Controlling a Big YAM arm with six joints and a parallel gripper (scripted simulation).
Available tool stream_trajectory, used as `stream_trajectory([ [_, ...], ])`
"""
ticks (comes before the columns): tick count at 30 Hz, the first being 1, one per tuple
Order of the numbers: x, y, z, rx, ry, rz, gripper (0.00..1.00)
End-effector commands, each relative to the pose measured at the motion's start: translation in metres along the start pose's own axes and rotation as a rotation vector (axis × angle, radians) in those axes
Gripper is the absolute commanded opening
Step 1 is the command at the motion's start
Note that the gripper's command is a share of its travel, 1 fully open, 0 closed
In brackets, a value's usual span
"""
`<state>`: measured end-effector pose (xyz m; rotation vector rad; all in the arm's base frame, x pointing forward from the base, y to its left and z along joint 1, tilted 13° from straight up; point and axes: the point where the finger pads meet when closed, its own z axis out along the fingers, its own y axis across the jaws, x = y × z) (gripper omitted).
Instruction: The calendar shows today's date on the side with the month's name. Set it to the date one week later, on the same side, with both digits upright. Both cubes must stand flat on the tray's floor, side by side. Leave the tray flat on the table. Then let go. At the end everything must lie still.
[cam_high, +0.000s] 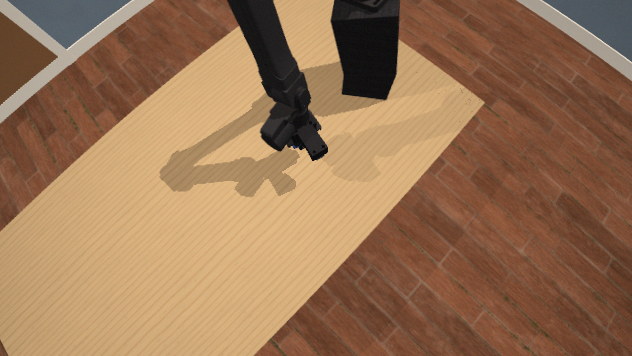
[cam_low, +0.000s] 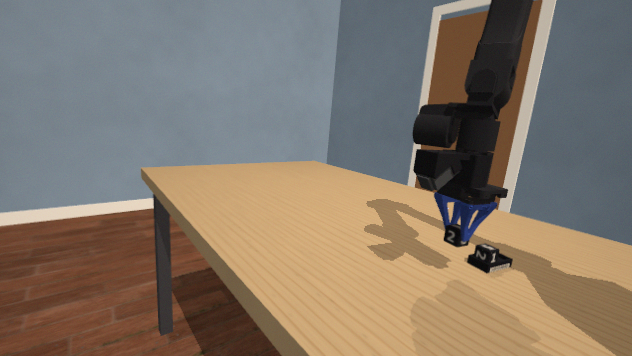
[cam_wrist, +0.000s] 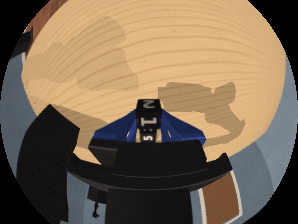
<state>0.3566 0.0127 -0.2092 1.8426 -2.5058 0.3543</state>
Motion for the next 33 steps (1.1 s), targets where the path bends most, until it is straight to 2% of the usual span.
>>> stream_trajectory([
  [1, 0.002, -0.002, 0.019, 0.001, -0.004, -0.005, 0.26],
  [14, 0.003, -0.001, 0.057, -0.001, -0.003, -0.005, 0.26],
  [17, 0.002, 0.005, 0.058, -0.012, 0.001, -0.016, 0.26],
  [19, 0.000, -0.002, 0.053, 0.003, -0.005, -0.013, 0.26],
  [33, 0.001, -0.002, 0.052, 0.003, -0.005, -0.007, 0.26],
])
